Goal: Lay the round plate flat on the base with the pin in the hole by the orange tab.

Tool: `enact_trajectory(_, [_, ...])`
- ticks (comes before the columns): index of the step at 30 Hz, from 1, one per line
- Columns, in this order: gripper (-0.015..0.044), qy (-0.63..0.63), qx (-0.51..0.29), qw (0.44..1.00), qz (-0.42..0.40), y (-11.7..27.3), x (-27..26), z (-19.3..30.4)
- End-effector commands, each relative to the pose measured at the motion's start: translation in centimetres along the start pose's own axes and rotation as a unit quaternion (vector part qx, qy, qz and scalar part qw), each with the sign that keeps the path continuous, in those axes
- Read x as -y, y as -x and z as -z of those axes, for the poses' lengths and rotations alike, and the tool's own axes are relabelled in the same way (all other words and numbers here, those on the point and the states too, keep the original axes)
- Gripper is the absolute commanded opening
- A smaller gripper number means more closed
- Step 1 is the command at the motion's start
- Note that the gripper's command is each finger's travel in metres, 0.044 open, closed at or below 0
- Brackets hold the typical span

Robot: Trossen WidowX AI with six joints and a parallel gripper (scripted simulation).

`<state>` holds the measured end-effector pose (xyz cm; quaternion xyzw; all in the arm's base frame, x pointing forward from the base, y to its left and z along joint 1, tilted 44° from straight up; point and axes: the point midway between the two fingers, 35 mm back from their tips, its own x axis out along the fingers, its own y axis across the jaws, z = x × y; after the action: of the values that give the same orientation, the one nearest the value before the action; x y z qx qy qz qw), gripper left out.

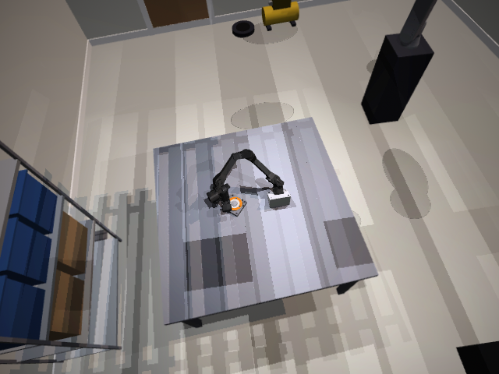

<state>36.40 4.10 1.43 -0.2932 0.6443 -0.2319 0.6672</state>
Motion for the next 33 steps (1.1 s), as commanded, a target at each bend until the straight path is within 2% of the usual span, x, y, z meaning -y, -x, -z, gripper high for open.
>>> enact_trajectory(1, [0.0000,0.002,-0.005,1.000,-0.002,-0.1,-0.7,0.1])
enact_trajectory(26, [0.0000,0.002,-0.005,1.000,-0.003,-0.1,-3.2,0.9])
enact_trajectory(33, [0.0000,0.002,-0.005,1.000,-0.004,2.9,-3.1,0.8])
